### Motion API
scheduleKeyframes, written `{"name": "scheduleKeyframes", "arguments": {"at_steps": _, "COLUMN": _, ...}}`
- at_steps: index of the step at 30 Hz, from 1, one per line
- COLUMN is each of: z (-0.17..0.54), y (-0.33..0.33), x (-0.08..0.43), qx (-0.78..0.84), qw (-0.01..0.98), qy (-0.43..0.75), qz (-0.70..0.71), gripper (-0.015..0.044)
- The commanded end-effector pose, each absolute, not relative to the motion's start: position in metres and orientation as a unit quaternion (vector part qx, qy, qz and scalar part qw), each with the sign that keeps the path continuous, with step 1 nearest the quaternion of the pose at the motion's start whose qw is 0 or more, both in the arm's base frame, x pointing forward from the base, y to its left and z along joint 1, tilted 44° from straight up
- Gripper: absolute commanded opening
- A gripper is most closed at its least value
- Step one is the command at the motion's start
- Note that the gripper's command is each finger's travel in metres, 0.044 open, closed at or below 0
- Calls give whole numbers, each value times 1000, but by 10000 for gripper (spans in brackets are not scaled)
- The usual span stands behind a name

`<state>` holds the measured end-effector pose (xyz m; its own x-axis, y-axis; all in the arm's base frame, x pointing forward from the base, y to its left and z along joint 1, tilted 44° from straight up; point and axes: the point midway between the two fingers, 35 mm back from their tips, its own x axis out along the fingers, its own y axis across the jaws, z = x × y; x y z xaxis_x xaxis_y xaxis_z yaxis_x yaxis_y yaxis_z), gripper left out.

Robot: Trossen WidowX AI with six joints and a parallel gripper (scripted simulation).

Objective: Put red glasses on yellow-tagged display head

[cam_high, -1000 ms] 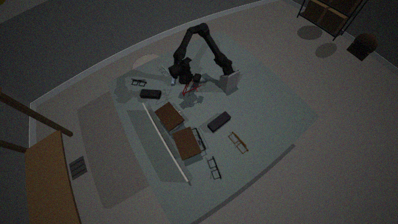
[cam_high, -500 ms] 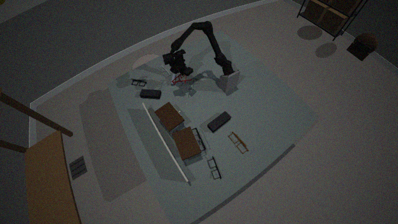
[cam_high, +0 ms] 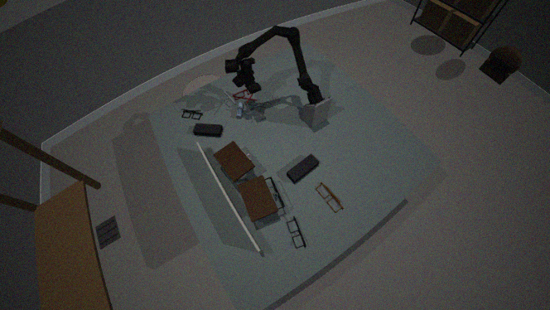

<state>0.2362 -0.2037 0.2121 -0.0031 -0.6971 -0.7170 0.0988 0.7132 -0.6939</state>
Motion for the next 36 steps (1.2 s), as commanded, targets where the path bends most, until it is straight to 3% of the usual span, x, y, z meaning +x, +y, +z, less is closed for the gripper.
{"name": "scheduleKeyframes", "arguments": {"at_steps": 1, "z": 214, "y": -205, "x": 235, "qx": -226, "qw": 670, "qy": 639, "qz": -303, "gripper": 0}}
{"name": "scheduleKeyframes", "arguments": {"at_steps": 14, "z": 173, "y": -246, "x": 234, "qx": -227, "qw": 669, "qy": 639, "qz": -304, "gripper": 0}}
{"name": "scheduleKeyframes", "arguments": {"at_steps": 36, "z": 178, "y": -253, "x": 224, "qx": -227, "qw": 669, "qy": 639, "qz": -304, "gripper": 0}}
